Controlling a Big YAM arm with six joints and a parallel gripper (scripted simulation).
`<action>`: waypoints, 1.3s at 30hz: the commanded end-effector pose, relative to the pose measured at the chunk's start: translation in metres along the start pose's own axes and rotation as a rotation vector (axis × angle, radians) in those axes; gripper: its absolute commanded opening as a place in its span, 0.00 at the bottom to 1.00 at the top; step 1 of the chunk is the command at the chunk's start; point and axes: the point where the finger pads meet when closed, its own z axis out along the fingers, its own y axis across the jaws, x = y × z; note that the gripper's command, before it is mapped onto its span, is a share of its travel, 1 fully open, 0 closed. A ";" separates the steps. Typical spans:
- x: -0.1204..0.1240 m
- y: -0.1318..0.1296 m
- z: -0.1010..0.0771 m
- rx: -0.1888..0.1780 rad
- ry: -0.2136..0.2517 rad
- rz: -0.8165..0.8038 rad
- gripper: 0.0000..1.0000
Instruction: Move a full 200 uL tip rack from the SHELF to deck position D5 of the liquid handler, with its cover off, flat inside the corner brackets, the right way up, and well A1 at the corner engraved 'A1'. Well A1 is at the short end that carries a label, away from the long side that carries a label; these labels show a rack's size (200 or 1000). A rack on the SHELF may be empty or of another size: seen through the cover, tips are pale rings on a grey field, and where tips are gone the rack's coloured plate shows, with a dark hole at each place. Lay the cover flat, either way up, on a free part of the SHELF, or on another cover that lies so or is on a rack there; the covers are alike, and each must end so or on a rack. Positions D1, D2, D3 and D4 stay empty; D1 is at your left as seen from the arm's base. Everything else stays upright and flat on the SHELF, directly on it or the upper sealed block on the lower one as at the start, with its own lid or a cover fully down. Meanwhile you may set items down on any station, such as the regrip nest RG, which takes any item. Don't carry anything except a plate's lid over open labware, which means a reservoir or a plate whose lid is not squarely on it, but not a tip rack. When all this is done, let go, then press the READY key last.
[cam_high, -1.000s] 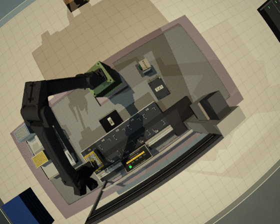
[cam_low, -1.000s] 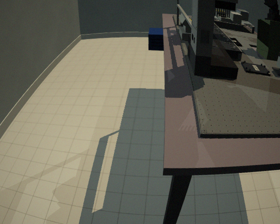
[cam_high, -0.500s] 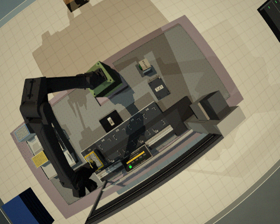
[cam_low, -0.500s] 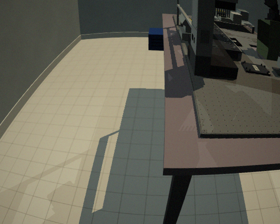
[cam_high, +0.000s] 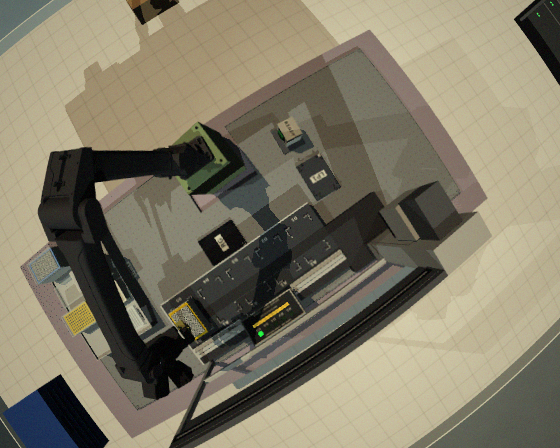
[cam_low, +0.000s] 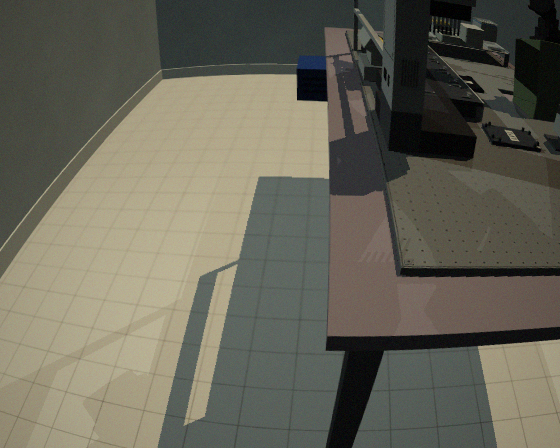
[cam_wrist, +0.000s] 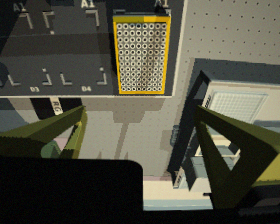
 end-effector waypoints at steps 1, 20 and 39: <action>-0.021 -0.015 -0.046 0.054 -0.074 0.012 1.00; -0.020 -0.013 -0.074 0.054 -0.076 0.010 1.00; -0.020 -0.011 -0.084 0.036 -0.050 0.002 1.00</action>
